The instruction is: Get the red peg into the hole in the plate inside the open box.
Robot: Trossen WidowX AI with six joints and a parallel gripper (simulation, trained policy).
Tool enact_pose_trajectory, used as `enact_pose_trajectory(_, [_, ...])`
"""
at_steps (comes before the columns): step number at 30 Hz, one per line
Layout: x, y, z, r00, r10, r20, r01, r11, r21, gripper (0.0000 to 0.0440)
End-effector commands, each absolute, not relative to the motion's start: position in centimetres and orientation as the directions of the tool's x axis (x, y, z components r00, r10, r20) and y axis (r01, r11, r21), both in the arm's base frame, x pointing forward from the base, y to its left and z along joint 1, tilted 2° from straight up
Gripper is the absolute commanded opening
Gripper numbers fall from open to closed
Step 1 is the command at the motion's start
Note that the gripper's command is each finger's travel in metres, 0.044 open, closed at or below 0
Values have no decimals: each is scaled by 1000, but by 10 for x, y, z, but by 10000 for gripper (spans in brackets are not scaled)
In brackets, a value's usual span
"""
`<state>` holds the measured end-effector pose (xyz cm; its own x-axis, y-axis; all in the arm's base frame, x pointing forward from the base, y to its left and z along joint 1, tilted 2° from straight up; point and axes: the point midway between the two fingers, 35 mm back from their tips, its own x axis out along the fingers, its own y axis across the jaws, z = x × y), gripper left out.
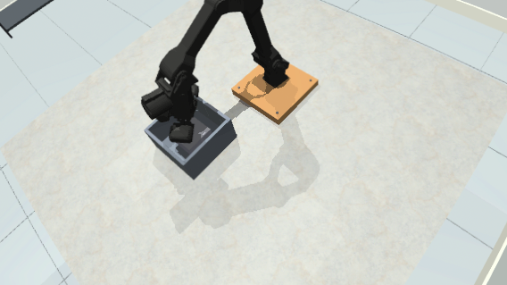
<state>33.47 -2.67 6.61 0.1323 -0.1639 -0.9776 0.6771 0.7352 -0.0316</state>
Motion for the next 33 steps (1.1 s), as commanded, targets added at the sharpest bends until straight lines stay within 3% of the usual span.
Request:
enact_pose_trajectory(1, [362,-22,71,189,-111,-976,665,746,44,308])
enact_pose_trajectory(7, [380,-26,82,192,-80,-978,660,748,68,440])
enact_pose_trajectory(33, [431,1,129,262,52,-964,600,773,205,440])
